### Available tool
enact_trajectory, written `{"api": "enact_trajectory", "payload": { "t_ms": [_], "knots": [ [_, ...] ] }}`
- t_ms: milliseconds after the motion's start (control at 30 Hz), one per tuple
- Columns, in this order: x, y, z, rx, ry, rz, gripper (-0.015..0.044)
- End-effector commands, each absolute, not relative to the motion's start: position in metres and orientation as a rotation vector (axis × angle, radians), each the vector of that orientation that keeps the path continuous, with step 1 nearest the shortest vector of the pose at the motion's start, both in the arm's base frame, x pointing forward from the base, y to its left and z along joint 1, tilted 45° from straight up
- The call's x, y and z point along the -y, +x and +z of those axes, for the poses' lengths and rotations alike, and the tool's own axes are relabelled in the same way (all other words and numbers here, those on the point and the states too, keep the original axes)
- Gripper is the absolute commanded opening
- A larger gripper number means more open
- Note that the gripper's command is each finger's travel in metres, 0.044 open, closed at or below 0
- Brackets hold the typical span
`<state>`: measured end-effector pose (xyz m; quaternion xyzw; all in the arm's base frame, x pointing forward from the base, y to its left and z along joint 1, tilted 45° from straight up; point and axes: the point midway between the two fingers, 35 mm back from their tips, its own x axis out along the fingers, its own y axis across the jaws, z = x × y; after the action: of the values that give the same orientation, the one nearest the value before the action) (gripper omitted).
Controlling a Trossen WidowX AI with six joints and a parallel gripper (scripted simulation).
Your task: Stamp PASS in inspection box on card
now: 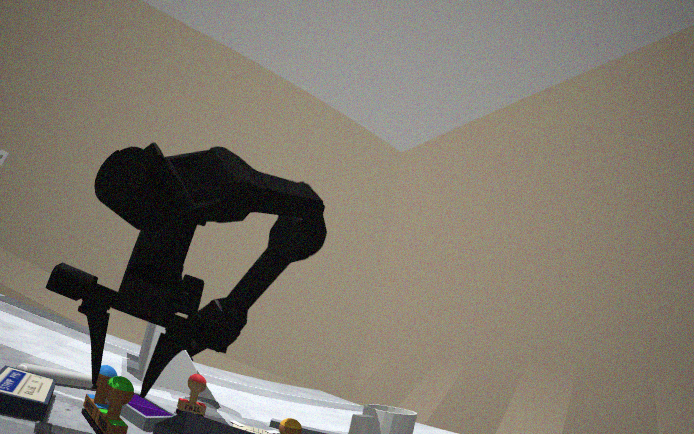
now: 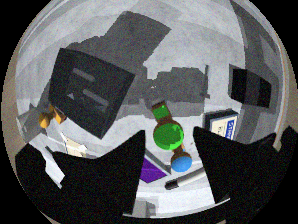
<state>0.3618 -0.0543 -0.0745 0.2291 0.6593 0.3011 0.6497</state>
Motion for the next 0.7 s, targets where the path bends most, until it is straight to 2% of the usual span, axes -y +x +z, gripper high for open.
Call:
{"api": "enact_trajectory", "payload": {
  "t_ms": [0,600,667],
  "knots": [
    [0.049,0.361,-0.080,-1.500,0.529,0.682,0.0228],
    [0.031,0.357,-0.096,-1.499,0.531,0.685,0.0228],
    [0.033,0.358,-0.095,-1.499,0.522,0.687,0.0176]
  ]
}}
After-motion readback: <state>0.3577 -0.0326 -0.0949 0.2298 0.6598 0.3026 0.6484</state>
